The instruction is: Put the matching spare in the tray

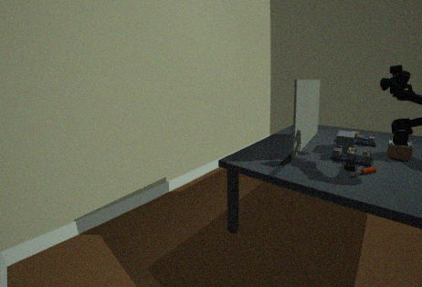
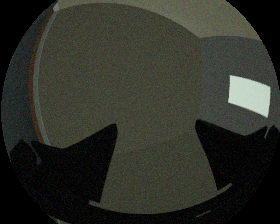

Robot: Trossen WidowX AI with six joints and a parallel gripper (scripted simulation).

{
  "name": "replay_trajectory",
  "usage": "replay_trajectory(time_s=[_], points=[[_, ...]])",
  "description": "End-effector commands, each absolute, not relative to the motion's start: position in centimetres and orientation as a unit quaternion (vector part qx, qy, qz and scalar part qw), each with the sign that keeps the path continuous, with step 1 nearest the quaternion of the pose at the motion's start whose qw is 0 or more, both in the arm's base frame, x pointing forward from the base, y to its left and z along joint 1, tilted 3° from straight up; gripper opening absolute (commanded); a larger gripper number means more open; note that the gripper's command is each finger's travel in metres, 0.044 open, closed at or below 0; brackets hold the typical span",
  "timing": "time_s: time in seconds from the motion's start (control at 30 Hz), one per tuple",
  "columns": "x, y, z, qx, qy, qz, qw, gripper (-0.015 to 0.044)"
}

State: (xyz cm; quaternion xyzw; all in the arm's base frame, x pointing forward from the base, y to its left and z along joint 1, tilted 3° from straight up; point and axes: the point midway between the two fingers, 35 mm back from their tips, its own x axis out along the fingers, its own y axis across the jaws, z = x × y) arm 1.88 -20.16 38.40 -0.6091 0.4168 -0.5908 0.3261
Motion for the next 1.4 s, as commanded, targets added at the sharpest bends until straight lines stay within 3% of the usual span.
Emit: replay_trajectory(time_s=[0.0,0.23,0.53,0.8,1.03,1.37], points=[[1.9,-20.2,38.4,-0.609,0.417,-0.591,0.326,0.0426],[2.7,-20.8,38.3,-0.608,0.411,-0.580,0.354,0.0440],[15.9,-25.5,35.0,-0.510,0.369,-0.392,0.671,0.0440],[27.0,-22.9,29.2,-0.323,0.409,-0.207,0.828,0.0440],[33.9,-16.1,23.5,-0.136,0.511,-0.076,0.845,0.0440],[37.1,-5.1,17.3,0.046,0.686,-0.014,0.726,0.0440]])
